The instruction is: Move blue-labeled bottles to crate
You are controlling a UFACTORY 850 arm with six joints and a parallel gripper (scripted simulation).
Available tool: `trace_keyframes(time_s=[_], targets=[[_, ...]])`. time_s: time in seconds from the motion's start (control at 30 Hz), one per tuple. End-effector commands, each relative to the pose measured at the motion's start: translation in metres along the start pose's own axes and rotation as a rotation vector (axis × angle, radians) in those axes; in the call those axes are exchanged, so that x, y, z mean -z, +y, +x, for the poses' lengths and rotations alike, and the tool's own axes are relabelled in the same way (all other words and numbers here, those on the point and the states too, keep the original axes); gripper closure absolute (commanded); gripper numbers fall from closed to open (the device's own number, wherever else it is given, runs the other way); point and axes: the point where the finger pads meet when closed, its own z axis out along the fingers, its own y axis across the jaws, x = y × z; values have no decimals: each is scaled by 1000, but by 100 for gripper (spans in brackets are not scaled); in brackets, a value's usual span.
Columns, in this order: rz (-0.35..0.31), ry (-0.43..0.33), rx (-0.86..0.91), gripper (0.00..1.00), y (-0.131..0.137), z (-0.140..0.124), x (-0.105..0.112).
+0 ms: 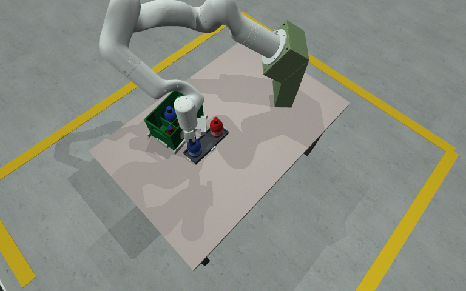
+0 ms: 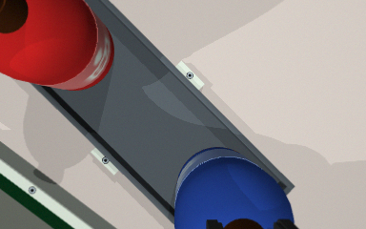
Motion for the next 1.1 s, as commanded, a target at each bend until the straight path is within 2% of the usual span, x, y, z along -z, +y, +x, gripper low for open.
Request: trace_keyframes(time_s=[0.0, 1.07], targets=[[-1, 0, 0, 100, 0, 0, 3], [-1, 0, 0, 100, 0, 0, 29]])
